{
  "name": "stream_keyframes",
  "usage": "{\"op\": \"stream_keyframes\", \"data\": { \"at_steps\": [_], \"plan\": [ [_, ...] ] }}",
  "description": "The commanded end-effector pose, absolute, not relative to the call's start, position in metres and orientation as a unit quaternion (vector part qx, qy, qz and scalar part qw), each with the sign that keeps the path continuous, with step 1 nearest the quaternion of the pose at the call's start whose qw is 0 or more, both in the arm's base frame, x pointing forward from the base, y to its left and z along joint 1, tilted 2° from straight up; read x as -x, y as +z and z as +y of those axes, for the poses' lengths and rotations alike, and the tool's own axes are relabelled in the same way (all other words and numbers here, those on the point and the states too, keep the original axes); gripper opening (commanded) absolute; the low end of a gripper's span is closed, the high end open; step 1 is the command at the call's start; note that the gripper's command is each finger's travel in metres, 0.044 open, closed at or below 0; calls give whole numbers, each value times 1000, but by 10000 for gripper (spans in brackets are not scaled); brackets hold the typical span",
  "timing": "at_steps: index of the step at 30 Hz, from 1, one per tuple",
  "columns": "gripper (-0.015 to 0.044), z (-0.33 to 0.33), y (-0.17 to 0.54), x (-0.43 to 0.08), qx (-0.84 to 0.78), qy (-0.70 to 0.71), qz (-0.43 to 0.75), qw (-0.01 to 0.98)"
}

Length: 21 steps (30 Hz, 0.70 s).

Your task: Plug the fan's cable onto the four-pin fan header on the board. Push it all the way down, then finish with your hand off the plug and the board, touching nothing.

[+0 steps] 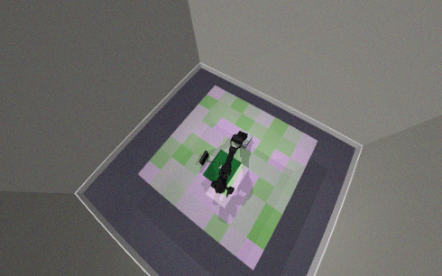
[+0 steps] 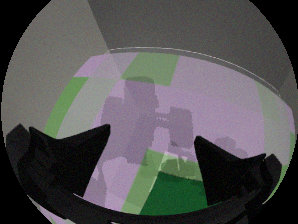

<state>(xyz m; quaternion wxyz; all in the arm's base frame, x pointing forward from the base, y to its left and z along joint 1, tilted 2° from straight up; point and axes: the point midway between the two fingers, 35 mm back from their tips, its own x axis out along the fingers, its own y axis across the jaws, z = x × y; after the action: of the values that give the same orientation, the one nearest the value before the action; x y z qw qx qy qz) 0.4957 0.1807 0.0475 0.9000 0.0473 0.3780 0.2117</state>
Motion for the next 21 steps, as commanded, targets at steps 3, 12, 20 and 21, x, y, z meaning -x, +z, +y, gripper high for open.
{"op": "stream_keyframes", "data": {
  "at_steps": [3,12,20,21],
  "plan": [
    [440,123,42,-425,-310,-43,576,755],
    [440,93,52,-372,-413,-221,626,623],
    [440,72,69,-323,-468,-375,627,497],
    [440,72,69,-323,-468,-375,627,497]
  ]
}}
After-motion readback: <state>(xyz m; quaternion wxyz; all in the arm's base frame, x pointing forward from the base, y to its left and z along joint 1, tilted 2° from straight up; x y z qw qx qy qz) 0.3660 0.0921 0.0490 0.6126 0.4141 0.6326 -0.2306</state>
